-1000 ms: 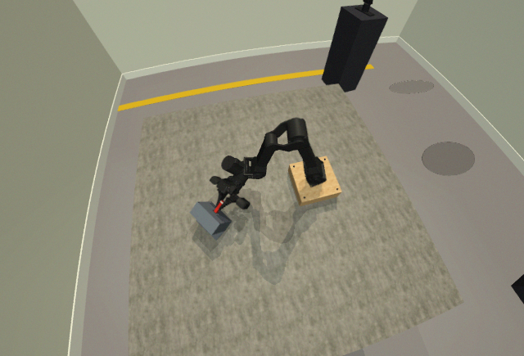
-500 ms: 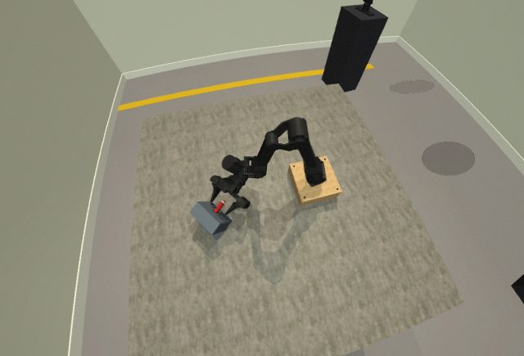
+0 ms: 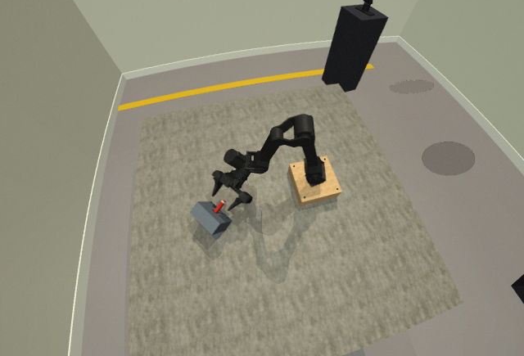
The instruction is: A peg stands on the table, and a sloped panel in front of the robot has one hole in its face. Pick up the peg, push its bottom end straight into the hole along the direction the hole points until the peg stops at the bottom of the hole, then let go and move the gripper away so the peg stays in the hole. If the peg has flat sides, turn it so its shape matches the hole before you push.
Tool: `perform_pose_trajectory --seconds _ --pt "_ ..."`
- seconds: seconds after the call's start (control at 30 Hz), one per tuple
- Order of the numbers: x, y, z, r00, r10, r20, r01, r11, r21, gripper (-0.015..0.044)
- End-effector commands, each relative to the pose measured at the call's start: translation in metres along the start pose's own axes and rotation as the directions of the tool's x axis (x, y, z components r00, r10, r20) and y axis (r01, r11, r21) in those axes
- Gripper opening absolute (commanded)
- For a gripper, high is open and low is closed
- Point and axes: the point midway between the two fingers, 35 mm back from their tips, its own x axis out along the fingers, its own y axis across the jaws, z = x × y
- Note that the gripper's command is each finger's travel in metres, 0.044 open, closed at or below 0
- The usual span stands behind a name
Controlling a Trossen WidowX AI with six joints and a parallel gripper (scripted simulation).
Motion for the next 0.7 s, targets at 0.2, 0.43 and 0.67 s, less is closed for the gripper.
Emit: perform_pose_trajectory --seconds 0.2,0.43,0.67 --pt "-0.018 -0.001 -0.001 1.0 0.001 -0.003 -0.001 1.0 -0.002 0.044" --pt "-0.029 -0.002 -0.001 1.0 0.0 -0.004 0.0 1.0 -0.003 0.044" --pt "-0.04 -0.003 -0.001 1.0 0.0 -0.003 0.0 1.0 -0.002 0.044"
